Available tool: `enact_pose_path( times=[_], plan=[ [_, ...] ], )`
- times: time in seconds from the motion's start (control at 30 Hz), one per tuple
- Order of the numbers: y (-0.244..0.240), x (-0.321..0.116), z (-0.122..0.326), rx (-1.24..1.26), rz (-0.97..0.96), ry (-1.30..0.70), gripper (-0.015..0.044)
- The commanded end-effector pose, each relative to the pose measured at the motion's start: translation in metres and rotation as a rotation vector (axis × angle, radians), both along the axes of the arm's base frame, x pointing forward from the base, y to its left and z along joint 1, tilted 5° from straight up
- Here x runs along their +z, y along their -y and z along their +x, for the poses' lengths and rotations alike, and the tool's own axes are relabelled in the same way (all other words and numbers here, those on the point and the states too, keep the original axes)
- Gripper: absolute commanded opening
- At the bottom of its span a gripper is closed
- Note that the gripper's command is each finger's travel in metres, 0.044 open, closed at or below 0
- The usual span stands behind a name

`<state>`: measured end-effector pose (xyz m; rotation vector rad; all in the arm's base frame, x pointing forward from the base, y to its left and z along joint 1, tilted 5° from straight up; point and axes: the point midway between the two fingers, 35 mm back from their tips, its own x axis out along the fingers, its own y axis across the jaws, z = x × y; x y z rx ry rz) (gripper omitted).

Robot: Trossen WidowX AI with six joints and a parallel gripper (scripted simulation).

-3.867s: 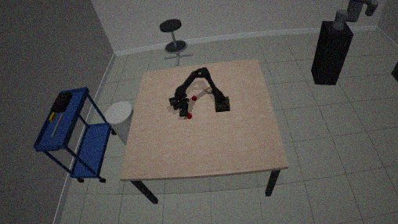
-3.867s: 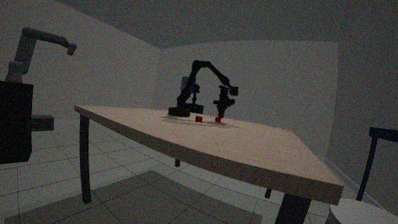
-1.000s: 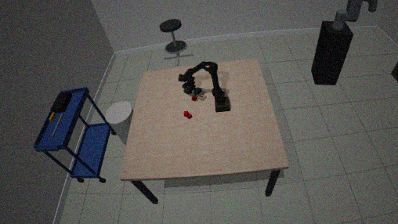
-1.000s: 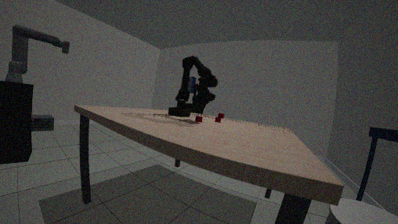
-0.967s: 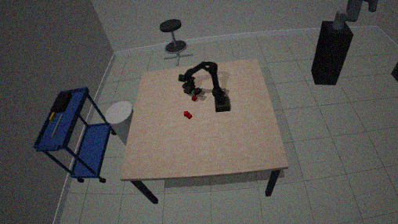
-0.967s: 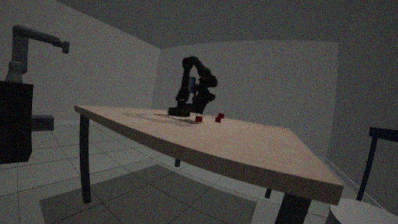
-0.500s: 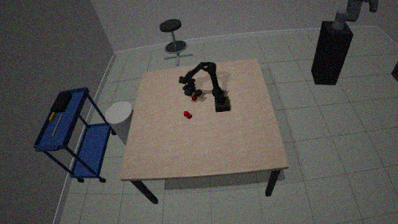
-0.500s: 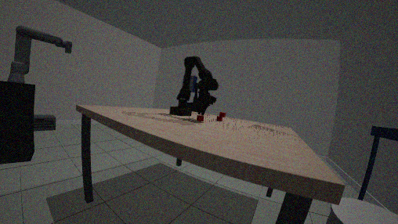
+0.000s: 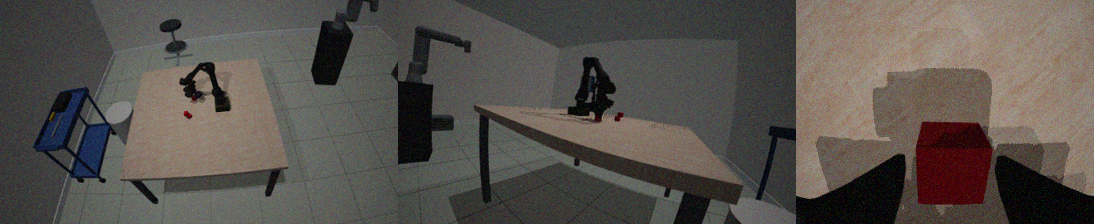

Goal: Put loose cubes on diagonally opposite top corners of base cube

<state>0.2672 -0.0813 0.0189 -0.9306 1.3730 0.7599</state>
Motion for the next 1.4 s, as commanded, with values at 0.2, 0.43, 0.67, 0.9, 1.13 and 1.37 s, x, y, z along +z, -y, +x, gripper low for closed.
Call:
enact_pose_path(
  times=[0.2,0.43,0.67,0.9,1.13,1.37],
  plan=[
    [-0.001,-0.001,0.001,0.001,0.004,0.006,0.0105],
    [-0.002,0.009,0.010,-0.023,0.011,0.041,0.0105],
    [-0.002,0.020,0.010,-0.020,0.010,0.036,0.0105],
    [-0.002,0.033,0.009,-0.016,0.009,0.031,0.0105],
    [-0.003,0.045,0.008,-0.013,0.008,0.027,0.0105],
    [-0.004,0.057,0.006,-0.009,0.007,0.022,0.0105]
  ],
)
